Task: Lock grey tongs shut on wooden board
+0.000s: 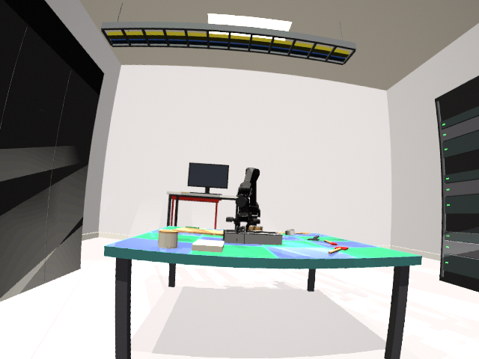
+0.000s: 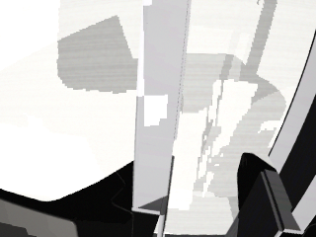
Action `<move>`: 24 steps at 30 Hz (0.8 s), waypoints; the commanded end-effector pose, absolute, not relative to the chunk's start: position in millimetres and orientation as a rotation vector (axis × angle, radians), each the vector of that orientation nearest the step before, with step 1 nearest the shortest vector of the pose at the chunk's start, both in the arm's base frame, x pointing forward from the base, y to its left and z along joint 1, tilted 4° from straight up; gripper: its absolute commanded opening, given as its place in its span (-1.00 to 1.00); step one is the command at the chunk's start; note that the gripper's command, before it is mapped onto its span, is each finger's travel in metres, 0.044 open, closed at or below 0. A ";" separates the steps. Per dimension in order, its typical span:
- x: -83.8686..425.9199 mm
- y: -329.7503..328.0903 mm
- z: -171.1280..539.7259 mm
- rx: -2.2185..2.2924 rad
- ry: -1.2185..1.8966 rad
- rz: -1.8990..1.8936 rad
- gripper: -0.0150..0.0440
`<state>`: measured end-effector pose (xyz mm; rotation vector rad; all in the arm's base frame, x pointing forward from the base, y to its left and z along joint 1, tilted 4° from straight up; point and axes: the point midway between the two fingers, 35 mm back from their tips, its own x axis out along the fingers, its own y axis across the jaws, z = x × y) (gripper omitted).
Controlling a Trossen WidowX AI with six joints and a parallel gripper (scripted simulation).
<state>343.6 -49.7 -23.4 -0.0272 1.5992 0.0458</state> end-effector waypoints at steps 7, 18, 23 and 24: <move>343.9 -48.9 -23.3 -0.024 1.598 0.050 -0.28; 343.9 -48.9 -23.3 -0.024 1.598 0.050 -0.80; 343.9 -48.9 -23.3 -0.024 1.598 0.050 -1.00; 343.9 -48.9 -23.3 -0.024 1.598 0.050 -1.00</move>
